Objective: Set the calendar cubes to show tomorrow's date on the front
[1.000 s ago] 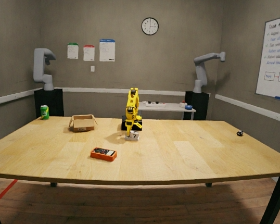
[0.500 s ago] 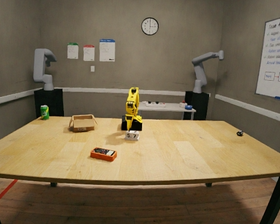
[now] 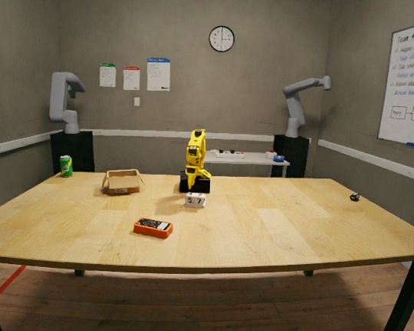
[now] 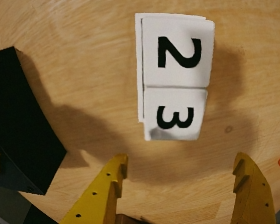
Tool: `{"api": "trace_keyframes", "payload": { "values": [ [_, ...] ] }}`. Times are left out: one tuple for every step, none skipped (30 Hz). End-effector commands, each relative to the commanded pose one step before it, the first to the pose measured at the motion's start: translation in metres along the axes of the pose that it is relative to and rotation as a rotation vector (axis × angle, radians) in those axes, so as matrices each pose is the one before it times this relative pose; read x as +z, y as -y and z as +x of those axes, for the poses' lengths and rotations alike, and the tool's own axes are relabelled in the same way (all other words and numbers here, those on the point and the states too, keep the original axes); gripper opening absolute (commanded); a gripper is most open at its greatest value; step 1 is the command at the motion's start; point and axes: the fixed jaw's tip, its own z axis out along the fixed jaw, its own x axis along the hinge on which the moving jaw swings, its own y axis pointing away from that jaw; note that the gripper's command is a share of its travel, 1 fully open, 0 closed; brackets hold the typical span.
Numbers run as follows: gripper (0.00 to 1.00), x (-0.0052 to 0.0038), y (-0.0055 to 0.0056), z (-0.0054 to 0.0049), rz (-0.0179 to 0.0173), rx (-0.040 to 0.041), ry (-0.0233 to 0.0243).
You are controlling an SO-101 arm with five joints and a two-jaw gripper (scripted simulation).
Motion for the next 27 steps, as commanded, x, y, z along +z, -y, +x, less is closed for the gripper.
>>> {"api": "trace_keyframes", "payload": {
  "values": [
    [0.36, -0.003855, 0.00270, -0.00146, 0.01980, 0.00442, 0.00196],
    [0.36, 0.000000, 0.00000, 0.00000, 0.00000, 0.00000, 0.00000],
    [0.36, 0.000000, 0.00000, 0.00000, 0.00000, 0.00000, 0.00000],
    [0.36, 0.000000, 0.00000, 0.00000, 0.00000, 0.00000, 0.00000],
    [0.36, 0.000000, 0.00000, 0.00000, 0.00000, 0.00000, 0.00000],
    [0.36, 0.000000, 0.00000, 0.00000, 0.00000, 0.00000, 0.00000],
    [0.36, 0.000000, 0.00000, 0.00000, 0.00000, 0.00000, 0.00000],
    [0.36, 0.000000, 0.00000, 0.00000, 0.00000, 0.00000, 0.00000],
    [0.36, 0.000000, 0.00000, 0.00000, 0.00000, 0.00000, 0.00000],
    [0.36, 0.000000, 0.00000, 0.00000, 0.00000, 0.00000, 0.00000],
    [0.36, 0.000000, 0.00000, 0.00000, 0.00000, 0.00000, 0.00000],
    [0.36, 0.000000, 0.00000, 0.00000, 0.00000, 0.00000, 0.00000],
    [0.36, -0.000007, 0.00000, -0.00001, 0.00003, 0.00006, -0.00001],
    [0.36, -0.000012, -0.00001, -0.00001, 0.00000, 0.00041, 0.00000],
    [0.36, -0.000042, -0.00003, -0.00003, -0.00003, 0.00107, -0.00001],
    [0.36, -0.000073, -0.00005, -0.00006, 0.00000, 0.00198, 0.00002],
    [0.36, -0.000115, -0.00009, -0.00009, 0.00000, 0.00314, 0.00001],
    [0.36, -0.000170, -0.00012, -0.00012, 0.00000, 0.00452, -0.00001],
    [0.36, -0.000225, -0.00017, -0.00017, 0.00000, 0.00609, -0.00002],
    [0.36, -0.000285, -0.00022, -0.00022, 0.00000, 0.00782, 0.00000],
    [0.36, -0.000358, -0.00027, -0.00026, -0.00003, 0.00965, 0.00001],
    [0.36, -0.000425, -0.00032, -0.00031, 0.00000, 0.01159, 0.00000],
    [0.36, -0.000498, -0.00039, -0.00036, -0.00003, 0.01360, 0.00001],
    [0.36, -0.000571, -0.00046, -0.00041, 0.00001, 0.01568, 0.00000],
    [0.36, -0.000644, -0.00053, -0.00045, -0.00002, 0.01775, -0.00002],
    [0.36, -0.000717, -0.00060, -0.00049, -0.00002, 0.01986, -0.00001],
    [0.36, -0.000790, -0.00067, -0.00053, -0.00002, 0.02190, 0.00001]
  ]
}}
